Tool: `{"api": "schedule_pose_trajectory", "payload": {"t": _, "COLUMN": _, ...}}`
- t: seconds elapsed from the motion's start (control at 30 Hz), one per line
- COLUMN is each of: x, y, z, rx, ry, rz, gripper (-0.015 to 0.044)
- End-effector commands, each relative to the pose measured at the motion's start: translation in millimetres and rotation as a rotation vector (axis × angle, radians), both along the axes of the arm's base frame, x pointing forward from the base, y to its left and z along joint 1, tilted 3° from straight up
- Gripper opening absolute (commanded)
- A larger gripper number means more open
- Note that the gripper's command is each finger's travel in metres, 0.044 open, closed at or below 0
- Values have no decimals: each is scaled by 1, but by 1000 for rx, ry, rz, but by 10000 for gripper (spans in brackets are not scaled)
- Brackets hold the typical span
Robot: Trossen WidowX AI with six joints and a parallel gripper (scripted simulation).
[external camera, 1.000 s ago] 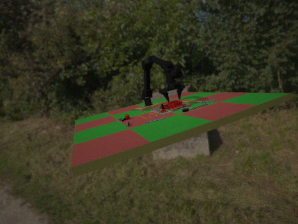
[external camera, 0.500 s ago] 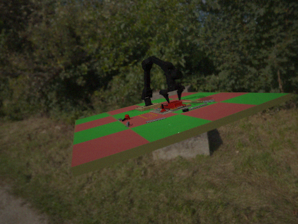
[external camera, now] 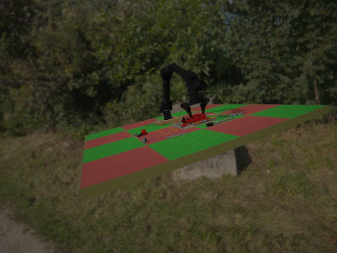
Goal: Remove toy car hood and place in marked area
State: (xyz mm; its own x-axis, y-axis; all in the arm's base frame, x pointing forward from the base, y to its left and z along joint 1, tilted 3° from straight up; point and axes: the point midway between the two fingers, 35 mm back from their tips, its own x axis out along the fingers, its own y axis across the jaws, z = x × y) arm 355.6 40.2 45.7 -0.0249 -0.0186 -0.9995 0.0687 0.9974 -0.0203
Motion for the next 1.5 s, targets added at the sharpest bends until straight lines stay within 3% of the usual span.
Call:
{"api": "schedule_pose_trajectory", "payload": {"t": 0.0, "x": -1, "y": 0, "z": -3, "rx": 3, "ry": 3, "rz": -4, "gripper": 440}}
{"api": "schedule_pose_trajectory", "payload": {"t": 0.53, "x": -1, "y": 0, "z": -11, "rx": 3, "ry": 3, "rz": -4, "gripper": 440}}
{"api": "schedule_pose_trajectory", "payload": {"t": 0.67, "x": 0, "y": 0, "z": -8, "rx": 0, "ry": 0, "rz": 0, "gripper": 335}}
{"api": "schedule_pose_trajectory", "payload": {"t": 0.97, "x": 0, "y": 0, "z": -8, "rx": 0, "ry": 0, "rz": 0, "gripper": 275}}
{"api": "schedule_pose_trajectory", "payload": {"t": 1.3, "x": 0, "y": 0, "z": -4, "rx": 0, "ry": 0, "rz": 0, "gripper": 12}}
{"api": "schedule_pose_trajectory", "payload": {"t": 1.47, "x": 0, "y": 0, "z": 0, "rx": 0, "ry": 0, "rz": 0, "gripper": 0}}
